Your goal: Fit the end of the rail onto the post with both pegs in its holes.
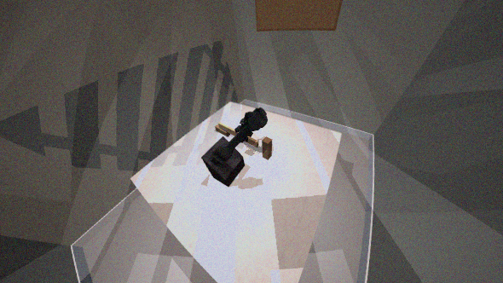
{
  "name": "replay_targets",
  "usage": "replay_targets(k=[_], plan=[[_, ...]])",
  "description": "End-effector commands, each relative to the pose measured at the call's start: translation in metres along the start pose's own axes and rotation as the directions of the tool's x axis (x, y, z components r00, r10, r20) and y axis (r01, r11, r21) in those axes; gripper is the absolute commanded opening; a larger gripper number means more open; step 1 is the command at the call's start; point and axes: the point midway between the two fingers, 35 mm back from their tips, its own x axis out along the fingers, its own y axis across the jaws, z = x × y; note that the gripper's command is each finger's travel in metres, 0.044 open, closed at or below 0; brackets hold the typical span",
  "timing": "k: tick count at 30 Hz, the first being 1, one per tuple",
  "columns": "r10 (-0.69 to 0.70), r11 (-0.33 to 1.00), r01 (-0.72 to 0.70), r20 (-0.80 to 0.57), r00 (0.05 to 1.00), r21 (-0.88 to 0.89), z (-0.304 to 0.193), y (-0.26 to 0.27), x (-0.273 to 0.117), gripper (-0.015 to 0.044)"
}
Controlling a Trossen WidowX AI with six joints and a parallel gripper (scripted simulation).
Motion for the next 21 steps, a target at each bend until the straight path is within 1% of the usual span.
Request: replay_targets(k=[1,21], plan=[[-0.008,1.000,0.008,0.002,1.000,-0.001,-0.0024,-0.0019,-0.0034,0.0000],[-0.008,1.000,0.008,0.001,1.000,-0.001,-0.0084,-0.0025,-0.0058,0.0000]])
